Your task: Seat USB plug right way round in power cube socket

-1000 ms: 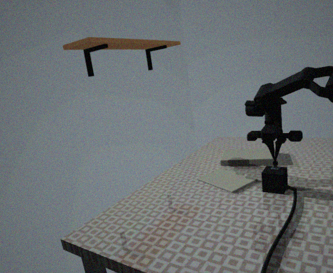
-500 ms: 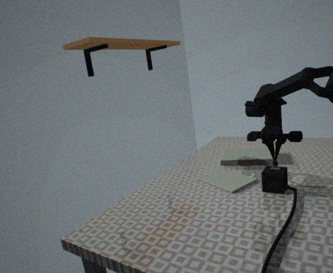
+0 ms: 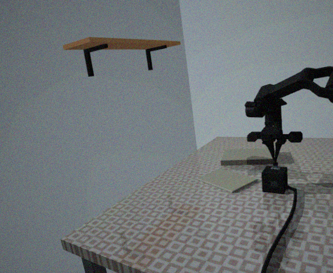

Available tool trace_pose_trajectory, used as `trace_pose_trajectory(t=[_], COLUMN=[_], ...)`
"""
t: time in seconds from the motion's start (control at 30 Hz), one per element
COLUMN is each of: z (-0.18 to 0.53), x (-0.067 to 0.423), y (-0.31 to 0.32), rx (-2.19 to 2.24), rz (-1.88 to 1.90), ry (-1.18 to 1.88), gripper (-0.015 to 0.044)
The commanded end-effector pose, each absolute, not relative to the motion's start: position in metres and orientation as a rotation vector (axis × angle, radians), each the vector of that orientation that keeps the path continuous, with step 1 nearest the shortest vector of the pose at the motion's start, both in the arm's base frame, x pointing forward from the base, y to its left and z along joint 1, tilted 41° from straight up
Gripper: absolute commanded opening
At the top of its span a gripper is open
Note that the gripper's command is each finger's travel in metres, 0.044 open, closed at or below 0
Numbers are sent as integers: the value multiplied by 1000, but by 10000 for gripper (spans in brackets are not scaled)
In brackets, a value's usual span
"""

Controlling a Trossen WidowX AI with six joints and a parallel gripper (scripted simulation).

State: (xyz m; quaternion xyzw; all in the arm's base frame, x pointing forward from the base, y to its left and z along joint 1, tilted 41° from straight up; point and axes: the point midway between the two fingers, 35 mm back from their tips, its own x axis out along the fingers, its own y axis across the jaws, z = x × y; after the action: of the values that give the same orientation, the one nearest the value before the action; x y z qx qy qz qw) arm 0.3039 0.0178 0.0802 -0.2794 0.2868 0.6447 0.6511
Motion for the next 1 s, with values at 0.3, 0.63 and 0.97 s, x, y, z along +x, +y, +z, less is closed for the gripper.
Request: trace_pose_trajectory(t=[0.3, 0.63, 0.97], z=[79, 78, 77], x=[304, 304, 304], y=[19, 20, 21], rx=[-630, -630, -630], rz=[1462, 1462, 1462], ry=[650, 650, 650], gripper=[0, 0, 0])
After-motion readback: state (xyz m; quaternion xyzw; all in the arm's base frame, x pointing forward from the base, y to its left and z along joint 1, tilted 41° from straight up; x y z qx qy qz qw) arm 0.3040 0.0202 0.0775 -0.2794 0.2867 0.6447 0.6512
